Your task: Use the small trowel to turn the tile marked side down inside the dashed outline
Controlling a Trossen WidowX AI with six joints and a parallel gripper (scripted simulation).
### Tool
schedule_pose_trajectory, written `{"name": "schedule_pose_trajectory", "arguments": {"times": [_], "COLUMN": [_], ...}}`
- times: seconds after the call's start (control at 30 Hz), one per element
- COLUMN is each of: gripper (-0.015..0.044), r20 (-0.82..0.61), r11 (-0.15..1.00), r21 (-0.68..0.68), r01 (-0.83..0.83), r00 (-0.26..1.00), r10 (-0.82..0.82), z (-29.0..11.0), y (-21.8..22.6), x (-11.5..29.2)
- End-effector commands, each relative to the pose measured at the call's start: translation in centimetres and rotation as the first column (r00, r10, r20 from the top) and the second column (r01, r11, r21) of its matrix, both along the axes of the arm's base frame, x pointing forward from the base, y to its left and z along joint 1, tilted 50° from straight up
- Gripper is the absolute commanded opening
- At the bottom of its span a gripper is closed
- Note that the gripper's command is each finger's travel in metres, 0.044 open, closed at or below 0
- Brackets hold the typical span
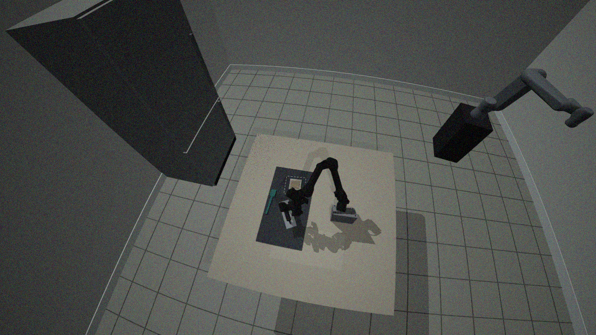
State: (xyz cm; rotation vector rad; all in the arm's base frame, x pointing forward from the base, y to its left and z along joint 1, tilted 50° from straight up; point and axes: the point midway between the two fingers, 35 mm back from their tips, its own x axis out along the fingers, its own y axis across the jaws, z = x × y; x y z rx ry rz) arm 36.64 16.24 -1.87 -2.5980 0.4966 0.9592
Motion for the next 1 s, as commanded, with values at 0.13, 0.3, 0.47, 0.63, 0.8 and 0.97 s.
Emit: {"name": "schedule_pose_trajectory", "arguments": {"times": [0.13,0.3,0.47,0.63,0.8,0.97], "gripper": [0.0,0.0,0.0,0.0,0.0,0.0], "r20": [-0.172,-0.275,-0.372,-0.463,-0.543,-0.612], "r11": [0.988,0.972,0.95,0.922,0.89,0.854], "r21": [-0.036,-0.043,-0.035,-0.012,0.025,0.075], "r01": [-0.147,-0.231,-0.312,-0.388,-0.456,-0.515], "r00": [0.975,0.938,0.886,0.819,0.741,0.652], "r10": [0.139,0.211,0.277,0.338,0.395,0.447], "z": [-2.8,-4.6,-6.3,-7.9,-9.4,-10.9], "y": [2.3,3.2,4.1,4.9,5.7,6.4], "x": [0.7,0.6,0.4,0.1,-0.4,-1.0]}}
